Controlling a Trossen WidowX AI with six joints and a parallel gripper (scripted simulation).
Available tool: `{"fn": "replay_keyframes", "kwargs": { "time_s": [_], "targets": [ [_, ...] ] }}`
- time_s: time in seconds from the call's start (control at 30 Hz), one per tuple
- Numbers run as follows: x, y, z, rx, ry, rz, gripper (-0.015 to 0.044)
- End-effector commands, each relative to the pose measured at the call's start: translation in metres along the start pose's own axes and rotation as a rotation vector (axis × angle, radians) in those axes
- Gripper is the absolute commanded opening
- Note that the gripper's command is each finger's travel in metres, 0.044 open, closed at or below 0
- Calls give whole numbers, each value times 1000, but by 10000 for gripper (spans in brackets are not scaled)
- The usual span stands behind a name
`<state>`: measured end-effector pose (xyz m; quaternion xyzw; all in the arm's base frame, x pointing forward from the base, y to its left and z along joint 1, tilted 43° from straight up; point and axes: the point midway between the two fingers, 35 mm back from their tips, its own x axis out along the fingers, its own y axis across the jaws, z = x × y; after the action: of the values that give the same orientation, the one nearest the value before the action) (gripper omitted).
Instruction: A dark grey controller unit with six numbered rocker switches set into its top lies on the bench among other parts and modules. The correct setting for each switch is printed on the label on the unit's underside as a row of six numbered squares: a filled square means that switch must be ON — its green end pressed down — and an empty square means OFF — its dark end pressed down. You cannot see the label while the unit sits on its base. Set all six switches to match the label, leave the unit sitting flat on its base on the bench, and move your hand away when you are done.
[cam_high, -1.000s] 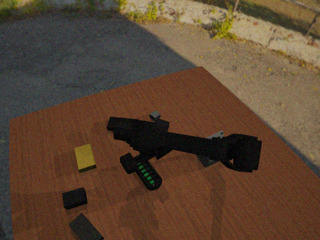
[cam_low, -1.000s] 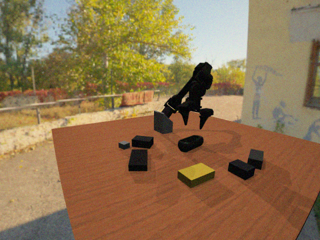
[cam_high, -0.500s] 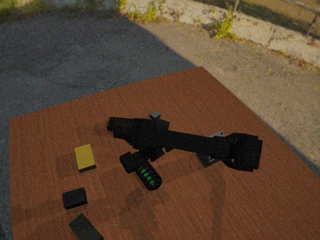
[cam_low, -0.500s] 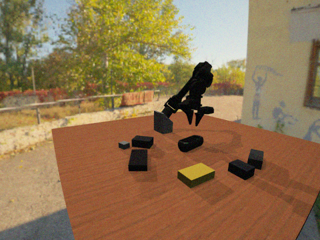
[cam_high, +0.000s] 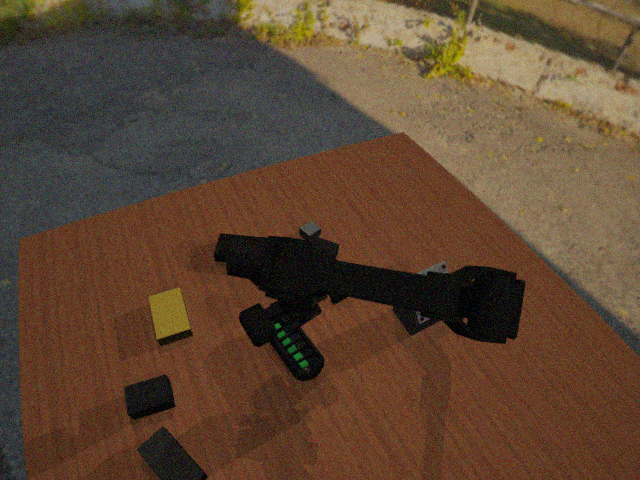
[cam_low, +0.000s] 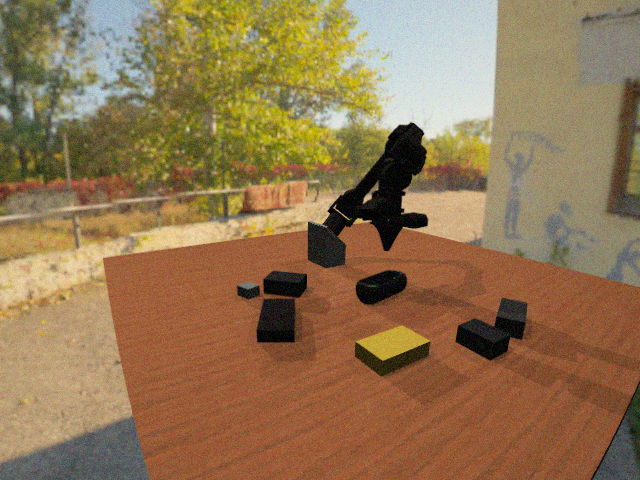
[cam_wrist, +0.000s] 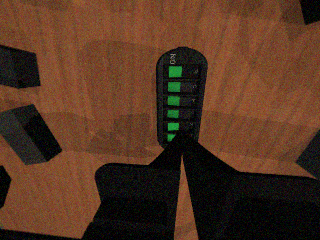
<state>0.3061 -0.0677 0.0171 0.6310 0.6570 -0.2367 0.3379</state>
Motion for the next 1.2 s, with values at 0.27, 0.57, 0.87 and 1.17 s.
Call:
{"fn": "replay_keyframes", "kwargs": {
  "time_s": [0.27,0.57,0.87,1.17],
  "targets": [
    [0,0,0,0,0,0,263],
    [0,0,0,0,0,0,440],
    [58,-47,4,-20,14,-6,204],
    [59,-48,4,-20,14,-6,0]
  ]
}}
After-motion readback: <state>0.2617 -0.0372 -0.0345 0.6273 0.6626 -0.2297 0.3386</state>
